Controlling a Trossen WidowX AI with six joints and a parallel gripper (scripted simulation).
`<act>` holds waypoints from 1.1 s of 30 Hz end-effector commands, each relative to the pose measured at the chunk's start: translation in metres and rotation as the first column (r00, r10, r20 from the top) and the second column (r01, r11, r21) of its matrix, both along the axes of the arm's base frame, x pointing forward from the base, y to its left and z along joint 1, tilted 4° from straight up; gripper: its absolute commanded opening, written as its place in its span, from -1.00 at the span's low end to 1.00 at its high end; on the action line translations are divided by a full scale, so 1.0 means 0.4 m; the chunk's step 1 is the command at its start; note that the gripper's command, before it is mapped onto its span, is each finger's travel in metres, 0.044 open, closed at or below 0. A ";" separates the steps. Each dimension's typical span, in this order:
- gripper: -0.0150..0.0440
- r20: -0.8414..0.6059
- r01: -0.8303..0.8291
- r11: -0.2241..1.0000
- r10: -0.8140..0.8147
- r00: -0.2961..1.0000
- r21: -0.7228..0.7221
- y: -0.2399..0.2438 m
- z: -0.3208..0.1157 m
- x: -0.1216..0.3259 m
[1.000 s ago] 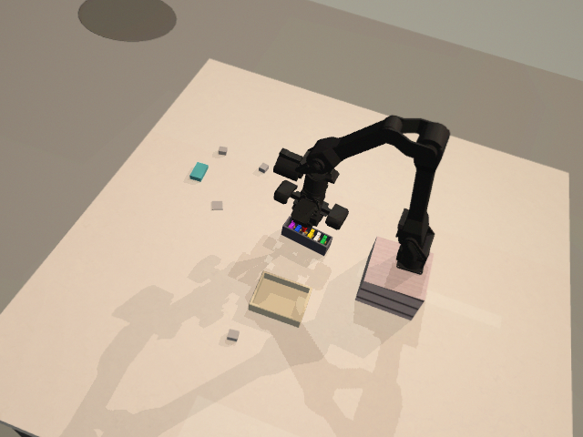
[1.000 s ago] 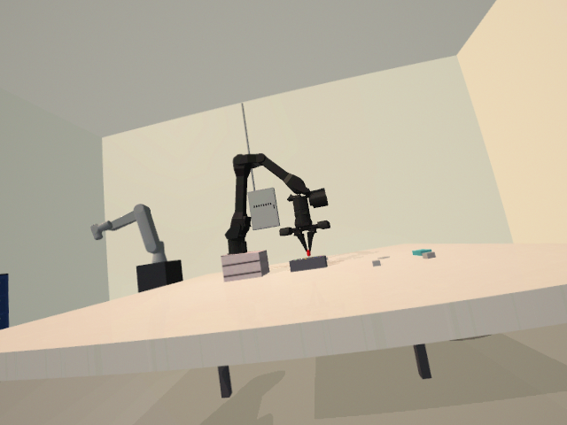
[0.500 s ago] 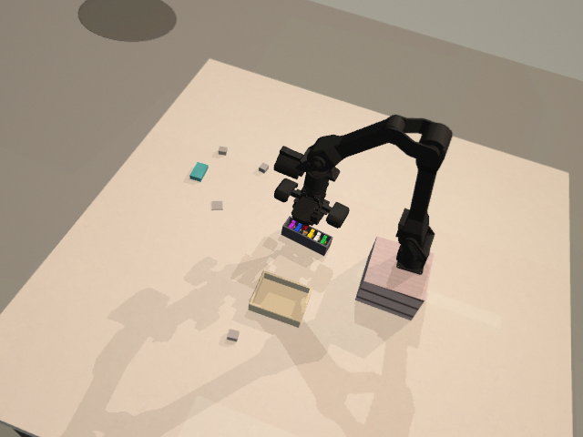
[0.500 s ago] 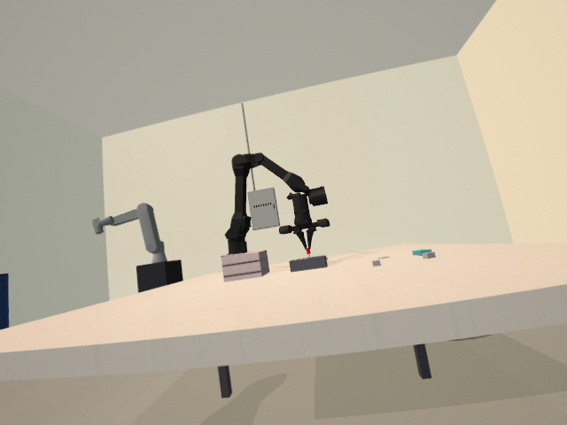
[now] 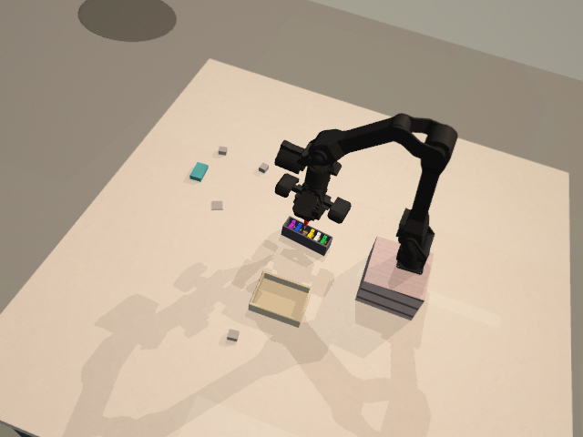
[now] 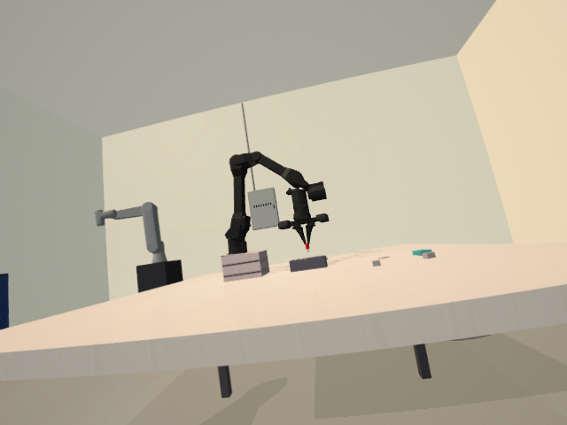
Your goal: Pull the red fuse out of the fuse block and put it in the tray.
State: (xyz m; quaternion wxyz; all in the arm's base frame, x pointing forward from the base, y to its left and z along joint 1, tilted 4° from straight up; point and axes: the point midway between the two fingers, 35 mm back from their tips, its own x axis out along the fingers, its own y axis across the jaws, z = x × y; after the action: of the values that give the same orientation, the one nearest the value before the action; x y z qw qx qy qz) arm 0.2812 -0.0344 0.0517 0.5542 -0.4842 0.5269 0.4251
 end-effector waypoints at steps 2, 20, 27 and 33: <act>-0.49 0.006 -0.001 1.000 0.001 1.000 0.005 0.002 0.011 0.005; -0.49 0.004 -0.001 1.000 0.001 1.000 0.014 0.196 0.009 0.045; -0.49 0.004 -0.001 1.000 0.001 1.000 0.018 0.289 0.007 0.045; -0.49 0.004 -0.001 1.000 0.001 1.000 0.020 0.371 0.005 0.036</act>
State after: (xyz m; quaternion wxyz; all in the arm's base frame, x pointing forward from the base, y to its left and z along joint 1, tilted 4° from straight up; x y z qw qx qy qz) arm 0.2965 0.0929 0.0524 0.5582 -0.4782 0.5224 0.4322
